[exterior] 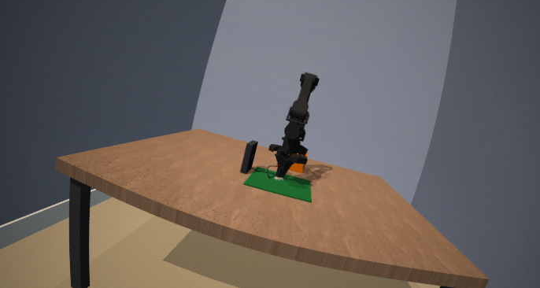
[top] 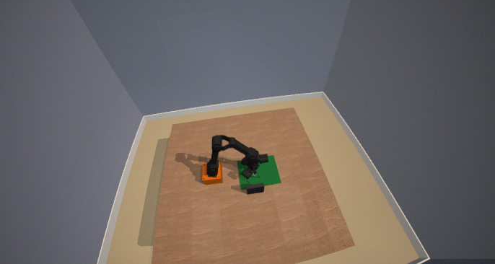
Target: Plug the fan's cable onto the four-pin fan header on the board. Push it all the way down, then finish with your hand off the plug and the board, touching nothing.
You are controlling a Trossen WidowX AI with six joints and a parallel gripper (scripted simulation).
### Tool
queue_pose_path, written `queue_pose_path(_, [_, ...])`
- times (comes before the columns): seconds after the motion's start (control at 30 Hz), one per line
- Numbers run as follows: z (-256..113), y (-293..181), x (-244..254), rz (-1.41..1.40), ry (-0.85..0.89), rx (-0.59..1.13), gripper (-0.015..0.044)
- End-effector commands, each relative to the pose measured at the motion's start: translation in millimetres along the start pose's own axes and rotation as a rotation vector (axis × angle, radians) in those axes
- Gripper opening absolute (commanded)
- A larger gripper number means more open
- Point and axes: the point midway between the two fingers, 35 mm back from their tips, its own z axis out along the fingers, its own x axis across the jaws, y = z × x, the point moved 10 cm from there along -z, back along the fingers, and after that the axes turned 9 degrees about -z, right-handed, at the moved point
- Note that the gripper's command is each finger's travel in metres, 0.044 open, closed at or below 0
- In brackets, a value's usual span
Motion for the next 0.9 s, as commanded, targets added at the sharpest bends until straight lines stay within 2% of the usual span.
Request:
queue_pose_path(0.0, [4, 1, 0, 0.002, 0.000, -0.005, 0.0000])
queue_pose_path(0.3, [9, 1, 0, 0.002, 0.000, -0.005, 0.0000])
queue_pose_path(0.63, [5, 0, 0, 0.000, 0.000, 0.000, 0.0260])
queue_pose_path(0.73, [2, 0, 0, 0.000, 0.000, 0.000, 0.0260])
queue_pose_path(0.87, [-47, -1, 0, 0.002, 0.000, -0.004, 0.0260])
